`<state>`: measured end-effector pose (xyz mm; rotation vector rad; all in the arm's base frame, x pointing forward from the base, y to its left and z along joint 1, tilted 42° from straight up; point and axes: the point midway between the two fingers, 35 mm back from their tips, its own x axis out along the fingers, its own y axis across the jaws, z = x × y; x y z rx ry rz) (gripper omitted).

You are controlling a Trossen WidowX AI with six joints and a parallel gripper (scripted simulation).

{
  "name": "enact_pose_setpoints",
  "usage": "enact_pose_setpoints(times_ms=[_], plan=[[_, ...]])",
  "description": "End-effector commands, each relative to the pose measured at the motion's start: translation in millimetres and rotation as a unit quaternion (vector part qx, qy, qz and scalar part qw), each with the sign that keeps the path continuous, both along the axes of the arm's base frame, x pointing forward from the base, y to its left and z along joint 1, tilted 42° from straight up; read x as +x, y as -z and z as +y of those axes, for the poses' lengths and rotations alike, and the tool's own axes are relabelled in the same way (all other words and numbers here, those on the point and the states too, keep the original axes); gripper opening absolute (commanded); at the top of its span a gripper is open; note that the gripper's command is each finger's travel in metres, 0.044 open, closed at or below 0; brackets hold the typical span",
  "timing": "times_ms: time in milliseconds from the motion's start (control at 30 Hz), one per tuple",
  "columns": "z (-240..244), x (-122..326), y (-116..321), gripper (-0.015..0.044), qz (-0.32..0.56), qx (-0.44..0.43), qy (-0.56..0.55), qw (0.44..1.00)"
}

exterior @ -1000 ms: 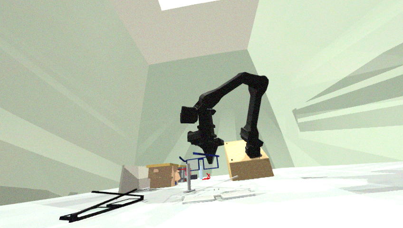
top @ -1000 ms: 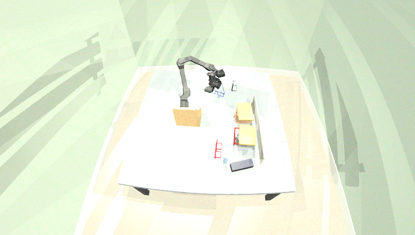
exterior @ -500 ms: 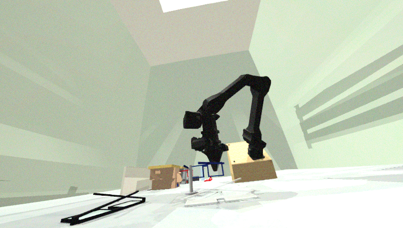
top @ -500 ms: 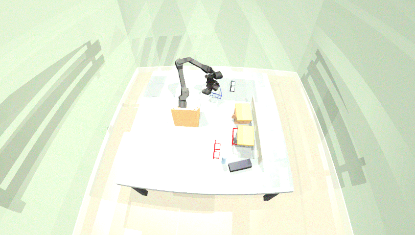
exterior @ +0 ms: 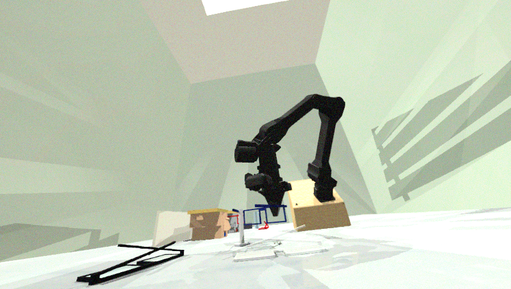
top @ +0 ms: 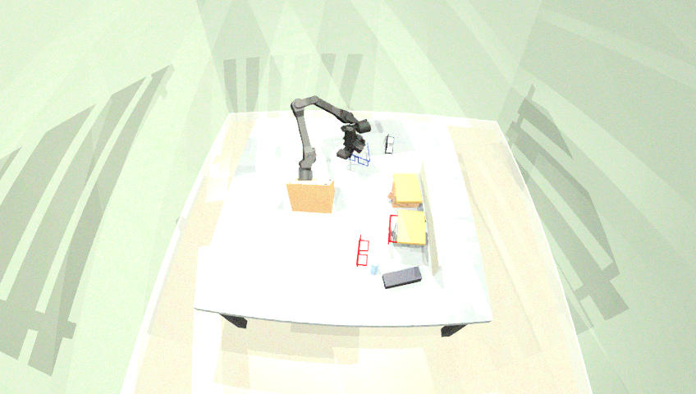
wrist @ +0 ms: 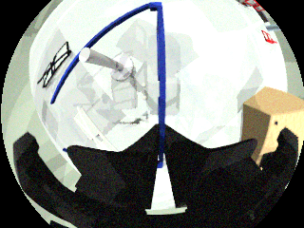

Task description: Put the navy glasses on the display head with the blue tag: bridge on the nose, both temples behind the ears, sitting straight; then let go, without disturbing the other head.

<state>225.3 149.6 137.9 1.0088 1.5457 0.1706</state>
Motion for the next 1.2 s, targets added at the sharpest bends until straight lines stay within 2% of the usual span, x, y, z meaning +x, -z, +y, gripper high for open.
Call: enact_pose_setpoints(times_ms=[0,1167], plan=[[-0.4,-3.6,0.2,0.0000,-0.001,0.000,0.002,1.000],[2.2,-22.9,0.5,0.0000,0.000,0.000,0.002,1.000]])
